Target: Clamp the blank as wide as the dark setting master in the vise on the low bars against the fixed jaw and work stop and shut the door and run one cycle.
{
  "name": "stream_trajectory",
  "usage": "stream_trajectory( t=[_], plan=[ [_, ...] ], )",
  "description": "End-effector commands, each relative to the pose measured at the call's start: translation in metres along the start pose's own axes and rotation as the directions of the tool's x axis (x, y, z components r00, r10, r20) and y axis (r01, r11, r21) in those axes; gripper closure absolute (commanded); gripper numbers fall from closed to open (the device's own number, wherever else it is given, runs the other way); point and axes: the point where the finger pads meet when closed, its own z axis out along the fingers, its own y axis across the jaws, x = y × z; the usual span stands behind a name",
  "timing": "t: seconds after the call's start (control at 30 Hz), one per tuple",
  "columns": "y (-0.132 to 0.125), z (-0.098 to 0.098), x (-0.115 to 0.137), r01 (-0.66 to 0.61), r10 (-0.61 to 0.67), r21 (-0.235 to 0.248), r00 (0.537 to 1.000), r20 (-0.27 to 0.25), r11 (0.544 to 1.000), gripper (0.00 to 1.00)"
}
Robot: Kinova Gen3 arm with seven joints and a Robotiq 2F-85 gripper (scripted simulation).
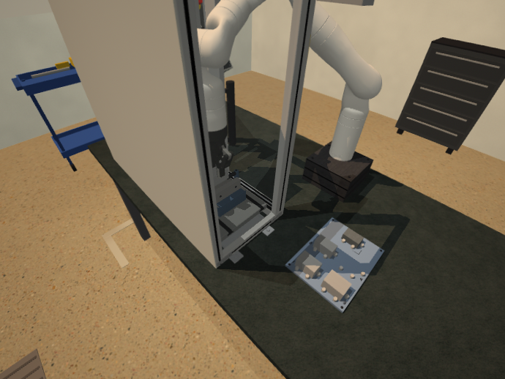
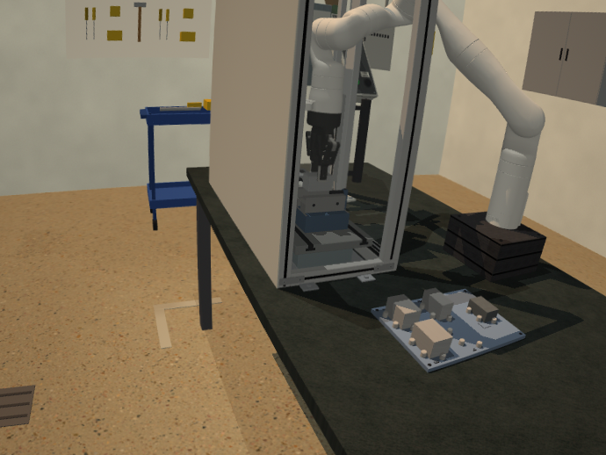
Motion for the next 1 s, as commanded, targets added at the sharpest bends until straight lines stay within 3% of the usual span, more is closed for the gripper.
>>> stream_trajectory(
  t=[0.0,0.97],
  plan=[
    [0.0001,-0.0001,0.0005,0.000,0.000,-0.001,1.000,-0.002,1.000,0.90],
    [0.0001,0.0071,0.0005,0.000,0.000,-0.001,1.000,-0.002,1.000,0.90]
  ],
)
